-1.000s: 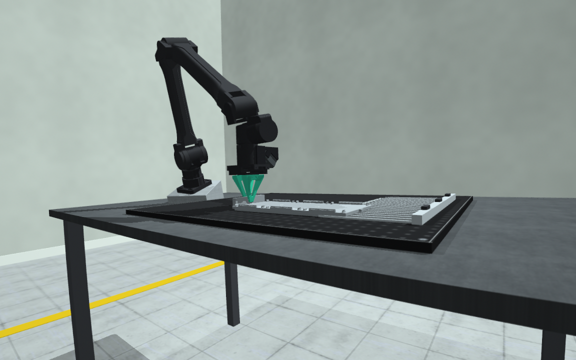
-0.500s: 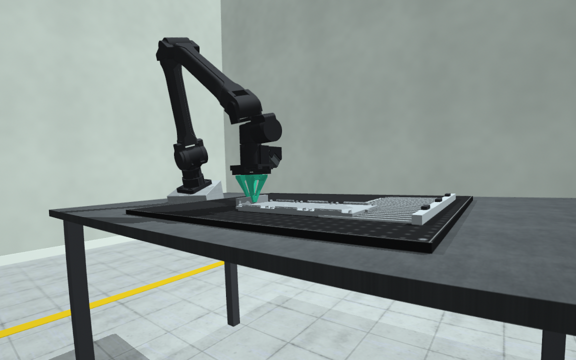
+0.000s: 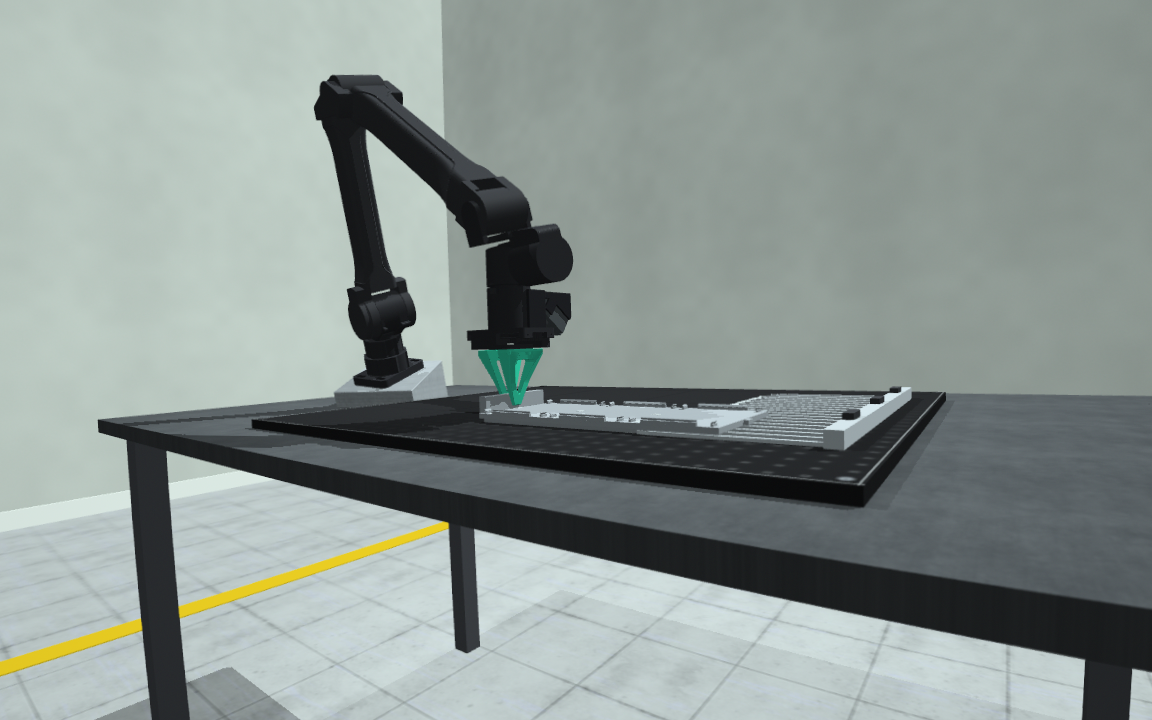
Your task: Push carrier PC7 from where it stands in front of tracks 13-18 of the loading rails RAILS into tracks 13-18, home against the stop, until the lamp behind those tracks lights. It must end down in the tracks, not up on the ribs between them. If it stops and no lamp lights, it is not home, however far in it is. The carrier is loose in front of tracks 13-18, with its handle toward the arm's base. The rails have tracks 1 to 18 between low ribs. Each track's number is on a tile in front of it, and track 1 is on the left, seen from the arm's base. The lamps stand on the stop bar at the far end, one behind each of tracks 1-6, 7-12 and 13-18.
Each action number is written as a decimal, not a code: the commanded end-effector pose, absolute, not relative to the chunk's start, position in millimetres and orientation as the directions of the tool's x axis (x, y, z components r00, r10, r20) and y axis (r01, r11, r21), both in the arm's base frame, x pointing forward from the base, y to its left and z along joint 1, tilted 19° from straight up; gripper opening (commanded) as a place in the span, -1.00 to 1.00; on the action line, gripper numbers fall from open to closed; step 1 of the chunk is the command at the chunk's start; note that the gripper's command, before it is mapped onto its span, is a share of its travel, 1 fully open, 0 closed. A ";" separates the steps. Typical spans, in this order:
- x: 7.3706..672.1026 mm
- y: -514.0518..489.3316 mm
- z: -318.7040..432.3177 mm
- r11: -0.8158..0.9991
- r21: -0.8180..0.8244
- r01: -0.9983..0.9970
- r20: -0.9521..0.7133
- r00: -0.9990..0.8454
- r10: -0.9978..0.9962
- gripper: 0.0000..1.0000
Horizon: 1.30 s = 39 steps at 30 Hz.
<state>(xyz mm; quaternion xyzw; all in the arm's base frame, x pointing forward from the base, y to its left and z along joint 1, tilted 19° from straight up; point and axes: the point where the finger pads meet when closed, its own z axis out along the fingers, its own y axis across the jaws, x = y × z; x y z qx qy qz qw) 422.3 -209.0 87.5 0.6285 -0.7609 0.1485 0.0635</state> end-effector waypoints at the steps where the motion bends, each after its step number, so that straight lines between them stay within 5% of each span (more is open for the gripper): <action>1: 452.0 -210.0 103.7 0.158 -0.191 -0.969 0.286 -0.209 -0.935 -1.00; 39: 484.2 -215.3 109.2 0.158 -0.189 -0.969 0.286 -0.208 -0.936 -1.00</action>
